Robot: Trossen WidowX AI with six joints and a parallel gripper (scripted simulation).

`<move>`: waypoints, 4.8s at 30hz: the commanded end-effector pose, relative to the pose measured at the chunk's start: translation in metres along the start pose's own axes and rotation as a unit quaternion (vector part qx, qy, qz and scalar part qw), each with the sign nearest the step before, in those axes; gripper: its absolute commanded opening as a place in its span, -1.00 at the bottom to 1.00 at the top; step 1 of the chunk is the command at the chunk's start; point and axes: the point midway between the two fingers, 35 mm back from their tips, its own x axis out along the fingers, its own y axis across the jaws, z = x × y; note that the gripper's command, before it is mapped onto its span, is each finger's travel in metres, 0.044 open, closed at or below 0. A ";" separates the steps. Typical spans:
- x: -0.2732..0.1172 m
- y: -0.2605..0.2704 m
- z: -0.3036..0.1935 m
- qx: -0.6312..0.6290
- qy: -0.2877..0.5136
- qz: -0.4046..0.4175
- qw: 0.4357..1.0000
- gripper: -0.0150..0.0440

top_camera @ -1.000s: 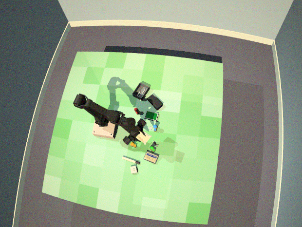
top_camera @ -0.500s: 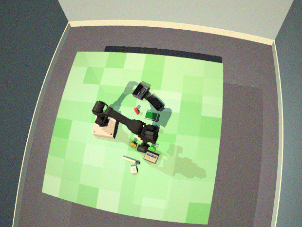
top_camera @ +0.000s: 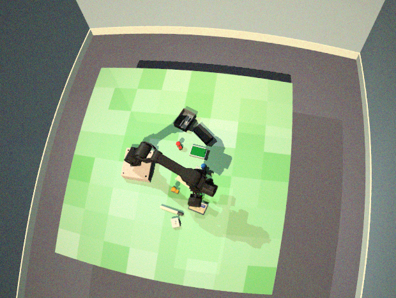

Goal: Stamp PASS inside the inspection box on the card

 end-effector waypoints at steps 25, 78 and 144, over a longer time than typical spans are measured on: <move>0.045 0.000 0.002 -0.003 0.005 0.005 1.000 0.24; 0.073 0.001 -0.001 -0.002 0.003 0.001 1.000 -0.33; 0.042 0.000 0.002 -0.002 0.005 -0.001 1.000 -0.49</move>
